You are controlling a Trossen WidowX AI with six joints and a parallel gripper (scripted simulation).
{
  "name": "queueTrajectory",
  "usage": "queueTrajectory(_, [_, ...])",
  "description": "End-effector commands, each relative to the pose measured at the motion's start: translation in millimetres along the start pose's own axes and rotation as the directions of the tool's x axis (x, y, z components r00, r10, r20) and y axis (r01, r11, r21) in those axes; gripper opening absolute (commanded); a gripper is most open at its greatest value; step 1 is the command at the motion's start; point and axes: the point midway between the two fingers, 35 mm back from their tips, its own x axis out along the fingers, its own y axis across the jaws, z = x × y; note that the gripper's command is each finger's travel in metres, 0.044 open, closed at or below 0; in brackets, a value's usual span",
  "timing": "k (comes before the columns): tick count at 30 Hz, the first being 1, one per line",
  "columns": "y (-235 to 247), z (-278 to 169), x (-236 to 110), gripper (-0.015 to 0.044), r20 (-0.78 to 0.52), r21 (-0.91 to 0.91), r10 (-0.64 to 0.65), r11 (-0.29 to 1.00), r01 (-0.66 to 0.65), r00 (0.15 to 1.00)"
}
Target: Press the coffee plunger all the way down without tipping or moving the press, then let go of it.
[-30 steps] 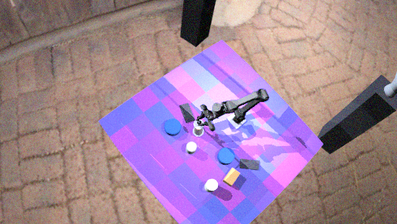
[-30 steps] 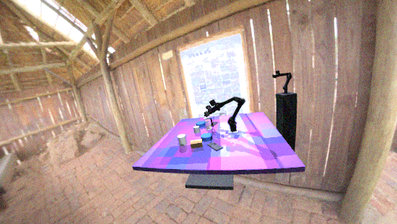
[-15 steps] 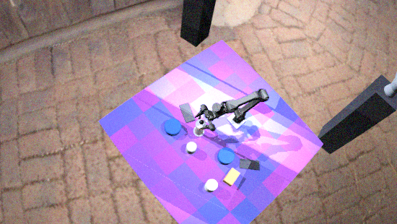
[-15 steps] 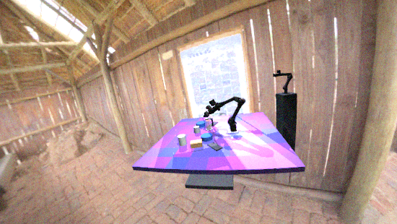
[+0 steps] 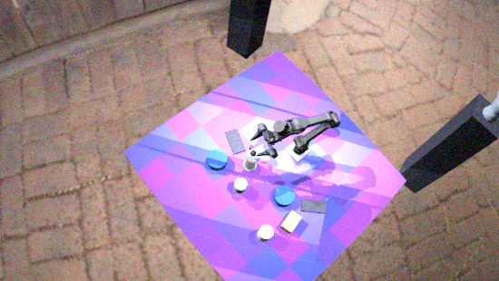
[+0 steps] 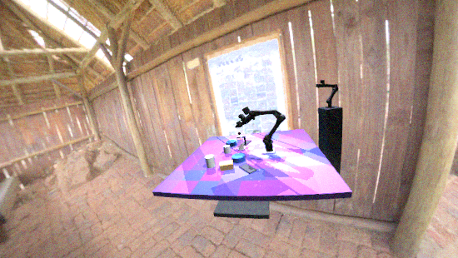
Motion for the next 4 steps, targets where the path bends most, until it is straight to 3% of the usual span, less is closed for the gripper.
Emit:
queueTrajectory(1, [0.2, 3.4, -3.0, 0.0440, 0.006, -0.005, 0.001, 1.000, -0.001, 1.000])
queueTrajectory(4, [0.2, 3.4, -3.0, 0.0440, 0.006, -0.005, 0.001, 1.000, -0.001, 1.000])
